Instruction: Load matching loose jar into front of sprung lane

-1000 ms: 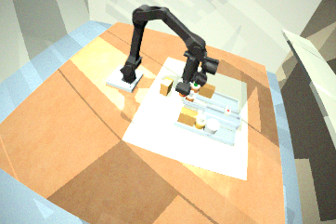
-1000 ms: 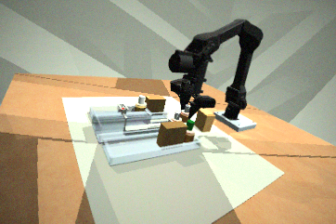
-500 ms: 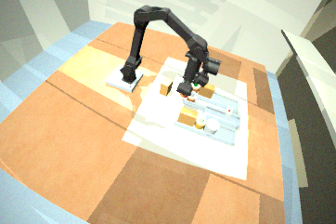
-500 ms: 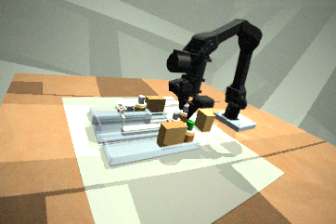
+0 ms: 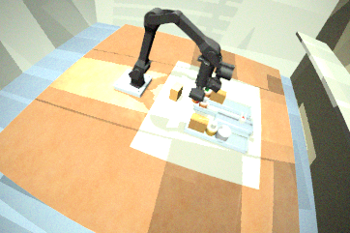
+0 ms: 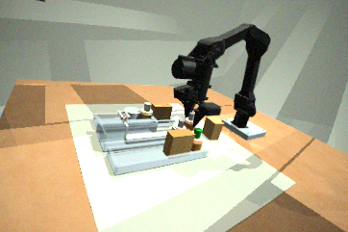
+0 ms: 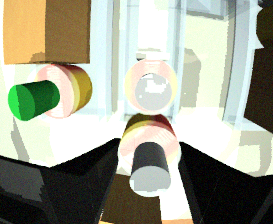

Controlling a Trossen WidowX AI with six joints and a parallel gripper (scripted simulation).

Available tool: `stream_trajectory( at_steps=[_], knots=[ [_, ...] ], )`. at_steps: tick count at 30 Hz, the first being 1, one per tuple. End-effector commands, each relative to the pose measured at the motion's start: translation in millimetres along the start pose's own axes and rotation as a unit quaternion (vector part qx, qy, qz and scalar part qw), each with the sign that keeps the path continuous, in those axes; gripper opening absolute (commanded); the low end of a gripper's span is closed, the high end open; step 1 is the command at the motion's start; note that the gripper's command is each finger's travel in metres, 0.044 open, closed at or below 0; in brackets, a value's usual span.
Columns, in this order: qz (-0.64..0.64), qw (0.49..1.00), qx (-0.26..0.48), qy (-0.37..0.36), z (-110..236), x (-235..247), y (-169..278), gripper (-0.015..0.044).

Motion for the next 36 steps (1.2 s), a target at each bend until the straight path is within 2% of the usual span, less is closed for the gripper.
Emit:
stream_trajectory(
  at_steps=[1,36],
  knots=[
    [0.0,1.0,-0.013,-0.002,2.6,0.7,-9.2,0.0],
    [0.0,1.0,-0.013,-0.002,5.5,1.2,-25.1,0.0]
  ],
)
Point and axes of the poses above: the point midway between the two fingers, 35 mm back from their tips, its own z axis back along the fingers, its own x axis across the jaws, y = z × x, the point moved 3 cm from there along z, back along the fingers, and after that the axes turned 2 degrees about -z, right-handed, at the moved point
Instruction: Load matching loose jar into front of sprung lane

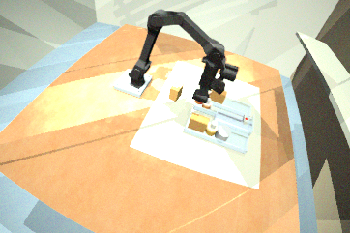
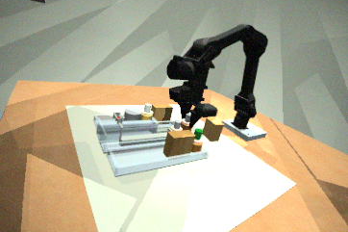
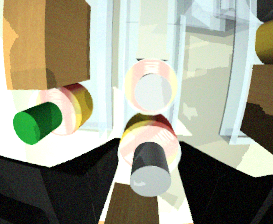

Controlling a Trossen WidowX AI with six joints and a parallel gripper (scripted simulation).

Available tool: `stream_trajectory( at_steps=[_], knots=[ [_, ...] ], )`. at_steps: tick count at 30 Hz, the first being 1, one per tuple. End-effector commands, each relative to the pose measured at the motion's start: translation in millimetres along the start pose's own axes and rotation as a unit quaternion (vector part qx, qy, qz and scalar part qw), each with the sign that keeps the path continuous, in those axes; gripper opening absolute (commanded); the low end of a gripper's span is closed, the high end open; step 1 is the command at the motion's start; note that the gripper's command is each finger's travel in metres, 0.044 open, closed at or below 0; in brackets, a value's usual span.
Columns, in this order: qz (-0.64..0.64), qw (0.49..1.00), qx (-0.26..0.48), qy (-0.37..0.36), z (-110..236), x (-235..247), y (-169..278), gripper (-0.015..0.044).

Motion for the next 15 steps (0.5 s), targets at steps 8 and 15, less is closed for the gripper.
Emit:
stream_trajectory(
  at_steps=[8,15],
  knots=[
    [0.001,1.0,-0.013,-0.002,5.6,0.7,-11.5,0.0],
    [0.001,1.0,-0.014,-0.002,7.0,0.7,-14.3,0.0]
  ],
)
Point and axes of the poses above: the point midway between the two fingers, 35 mm back from their tips, its own z axis back along the fingers, its own x axis across the jaws, y = z × x, the point moved 3 cm from there along z, back along the fingers, and after that the axes turned 2 degrees about -z, right-handed, at the moved point
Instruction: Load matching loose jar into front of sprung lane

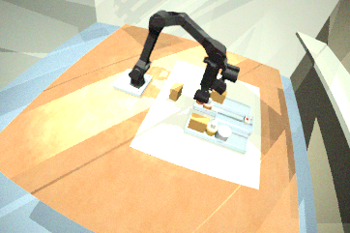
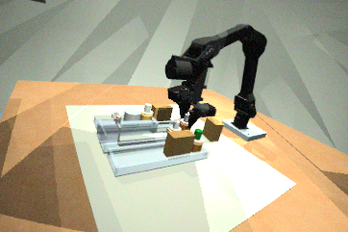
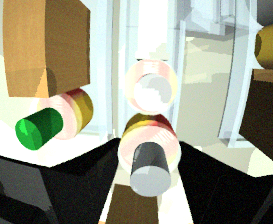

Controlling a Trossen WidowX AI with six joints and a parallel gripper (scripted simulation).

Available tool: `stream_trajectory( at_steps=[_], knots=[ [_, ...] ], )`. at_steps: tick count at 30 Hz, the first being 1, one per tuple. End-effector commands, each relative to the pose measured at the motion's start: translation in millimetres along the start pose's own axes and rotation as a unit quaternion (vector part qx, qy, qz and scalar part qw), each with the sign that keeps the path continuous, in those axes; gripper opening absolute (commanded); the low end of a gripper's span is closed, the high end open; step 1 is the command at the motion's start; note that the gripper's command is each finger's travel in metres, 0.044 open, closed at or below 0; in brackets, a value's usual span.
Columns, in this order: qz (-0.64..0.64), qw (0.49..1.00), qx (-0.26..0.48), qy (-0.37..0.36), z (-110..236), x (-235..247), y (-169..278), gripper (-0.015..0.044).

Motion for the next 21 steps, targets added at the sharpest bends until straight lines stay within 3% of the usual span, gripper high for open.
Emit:
stream_trajectory(
  at_steps=[1,21],
  knots=[
    [0.001,1.0,-0.016,-0.002,6.1,0.6,-9.4,0.0],
    [0.001,1.0,-0.016,-0.002,6.0,0.6,-11.2,0.0]
  ],
)
Point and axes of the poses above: the point midway between the two fingers, 35 mm back from their tips, its own z axis back along the fingers, its own x axis across the jaws, y = z × x, the point moved 3 cm from there along z, back along the fingers, and after that the axes turned 2 degrees about -z, right-handed, at the moved point
